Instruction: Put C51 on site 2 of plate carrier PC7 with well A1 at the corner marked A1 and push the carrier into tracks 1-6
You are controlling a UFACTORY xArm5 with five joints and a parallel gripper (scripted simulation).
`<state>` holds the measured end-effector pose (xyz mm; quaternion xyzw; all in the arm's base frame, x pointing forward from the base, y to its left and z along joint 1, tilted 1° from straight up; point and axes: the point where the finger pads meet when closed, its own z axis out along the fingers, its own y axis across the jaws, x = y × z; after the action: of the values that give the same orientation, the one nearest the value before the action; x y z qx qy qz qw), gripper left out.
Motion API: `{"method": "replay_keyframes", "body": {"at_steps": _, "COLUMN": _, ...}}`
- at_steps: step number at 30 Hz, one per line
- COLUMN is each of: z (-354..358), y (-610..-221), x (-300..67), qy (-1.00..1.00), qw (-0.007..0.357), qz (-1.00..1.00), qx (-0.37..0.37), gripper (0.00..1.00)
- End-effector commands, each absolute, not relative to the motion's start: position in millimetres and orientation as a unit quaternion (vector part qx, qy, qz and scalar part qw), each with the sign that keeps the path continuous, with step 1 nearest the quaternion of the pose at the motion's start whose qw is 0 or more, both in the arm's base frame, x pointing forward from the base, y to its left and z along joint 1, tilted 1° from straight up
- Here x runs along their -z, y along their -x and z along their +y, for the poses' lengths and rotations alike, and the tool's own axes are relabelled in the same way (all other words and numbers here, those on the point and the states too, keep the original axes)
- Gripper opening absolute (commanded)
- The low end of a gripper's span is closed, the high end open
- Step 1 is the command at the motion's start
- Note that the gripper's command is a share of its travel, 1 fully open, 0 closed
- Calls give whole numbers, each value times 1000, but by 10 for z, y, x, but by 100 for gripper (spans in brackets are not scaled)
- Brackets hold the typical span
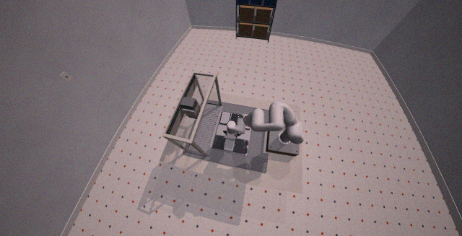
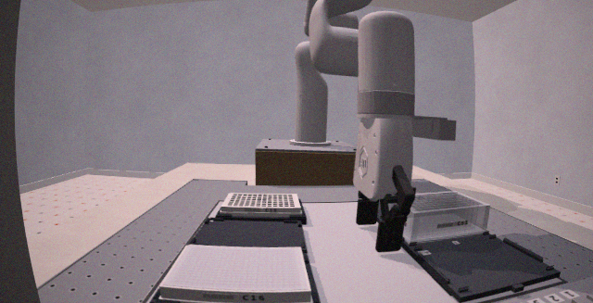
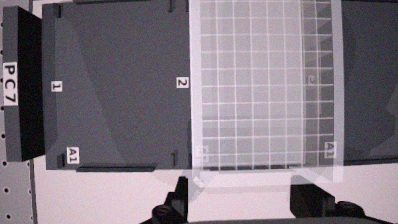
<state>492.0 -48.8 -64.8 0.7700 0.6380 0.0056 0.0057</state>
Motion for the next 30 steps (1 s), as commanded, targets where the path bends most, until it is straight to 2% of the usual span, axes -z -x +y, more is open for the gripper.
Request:
{"method": "replay_keyframes", "body": {"at_steps": 1, "z": -473, "y": -4938, "x": 635, "qy": -770, "qw": 7, "qz": 638, "qx": -7, "gripper": 100}}
{"method": "replay_keyframes", "body": {"at_steps": 30, "z": -366, "y": -4958, "x": 632, "qy": -770, "qw": 7, "qz": 638, "qx": -7, "gripper": 100}}
